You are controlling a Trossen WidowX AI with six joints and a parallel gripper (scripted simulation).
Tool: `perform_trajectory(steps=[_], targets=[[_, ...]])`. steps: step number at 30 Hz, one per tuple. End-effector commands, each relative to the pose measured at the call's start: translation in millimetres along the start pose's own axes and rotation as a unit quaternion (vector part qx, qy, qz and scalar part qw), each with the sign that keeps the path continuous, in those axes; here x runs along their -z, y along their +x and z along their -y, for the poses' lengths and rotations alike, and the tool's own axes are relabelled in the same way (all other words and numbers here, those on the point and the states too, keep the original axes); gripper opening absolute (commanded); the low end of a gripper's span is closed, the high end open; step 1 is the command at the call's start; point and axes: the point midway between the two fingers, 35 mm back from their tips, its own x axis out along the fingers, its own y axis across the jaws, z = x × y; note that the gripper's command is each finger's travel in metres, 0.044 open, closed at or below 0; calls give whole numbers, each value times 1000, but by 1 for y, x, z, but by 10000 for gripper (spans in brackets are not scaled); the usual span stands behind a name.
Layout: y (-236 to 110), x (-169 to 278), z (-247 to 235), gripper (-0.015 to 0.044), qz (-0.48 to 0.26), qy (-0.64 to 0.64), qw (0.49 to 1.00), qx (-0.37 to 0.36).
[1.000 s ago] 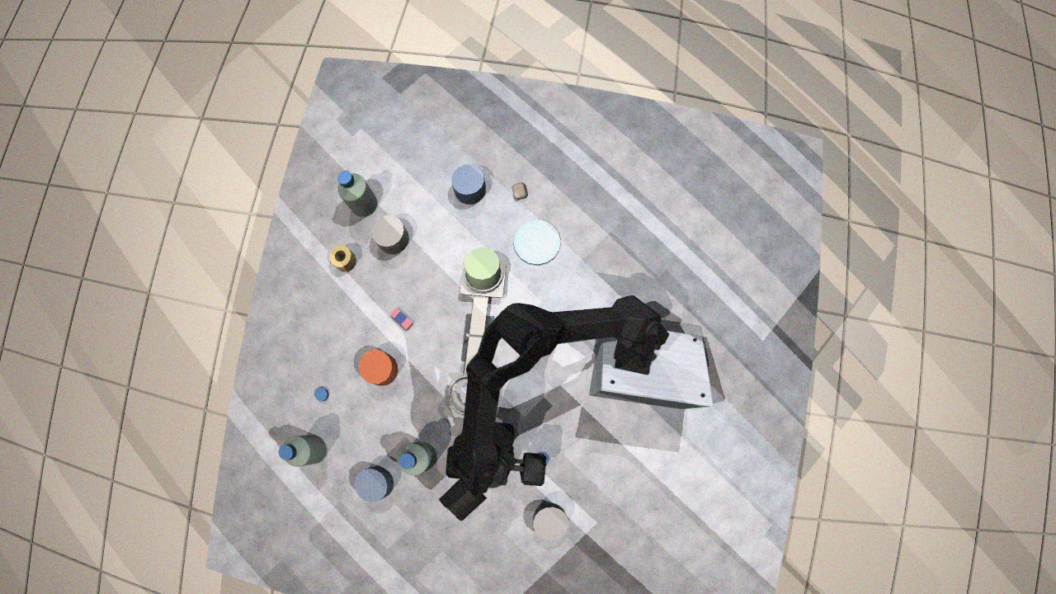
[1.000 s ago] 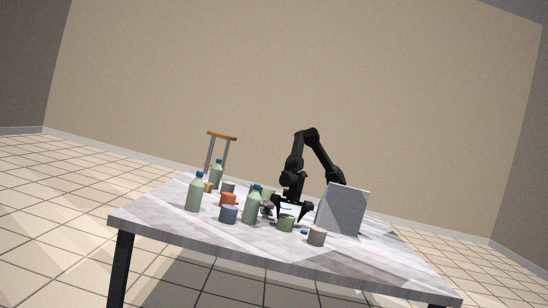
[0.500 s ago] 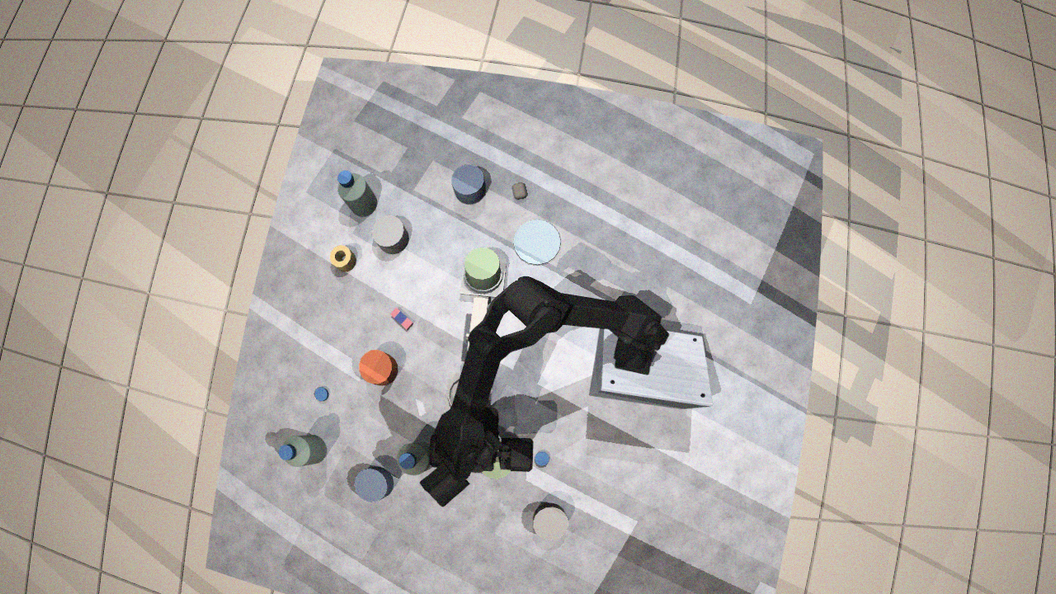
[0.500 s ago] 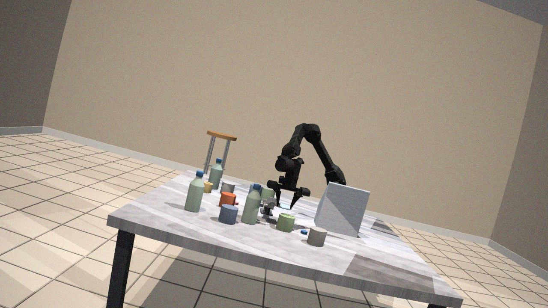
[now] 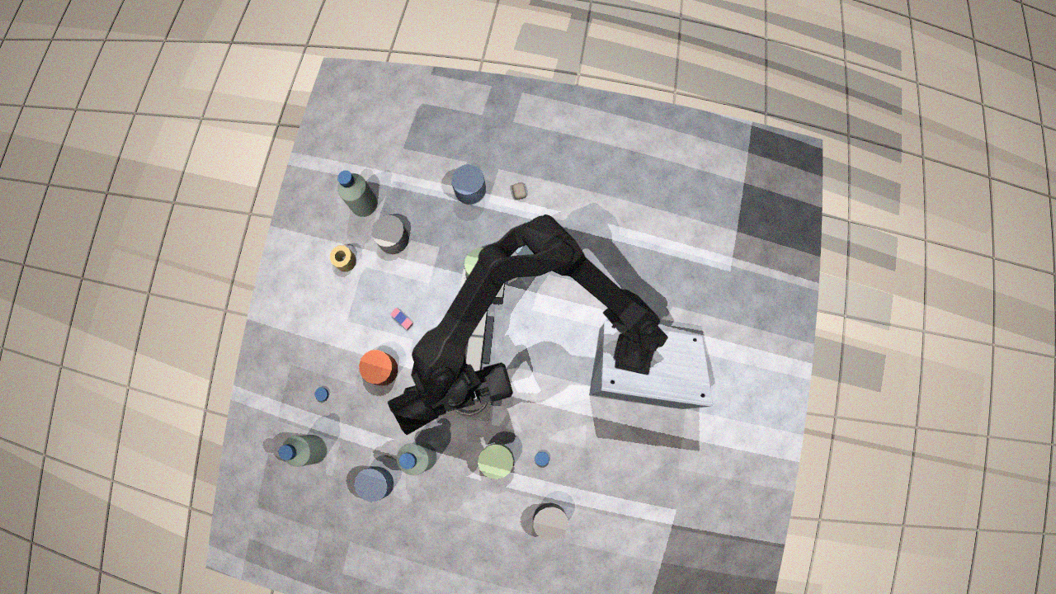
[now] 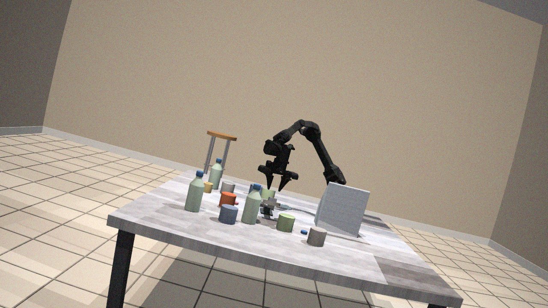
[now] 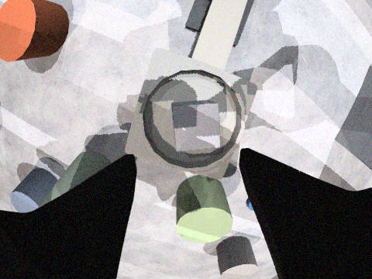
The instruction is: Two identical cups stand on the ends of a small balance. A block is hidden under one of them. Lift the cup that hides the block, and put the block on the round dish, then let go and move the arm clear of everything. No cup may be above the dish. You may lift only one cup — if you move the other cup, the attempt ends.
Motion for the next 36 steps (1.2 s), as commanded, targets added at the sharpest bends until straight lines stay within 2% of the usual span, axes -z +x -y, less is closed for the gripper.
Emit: perform_trajectory(steps=[1,36], targets=[[4,0,6,260,5,-13,1000,9],[56,-1,7,260,6,-13,1000,9]])
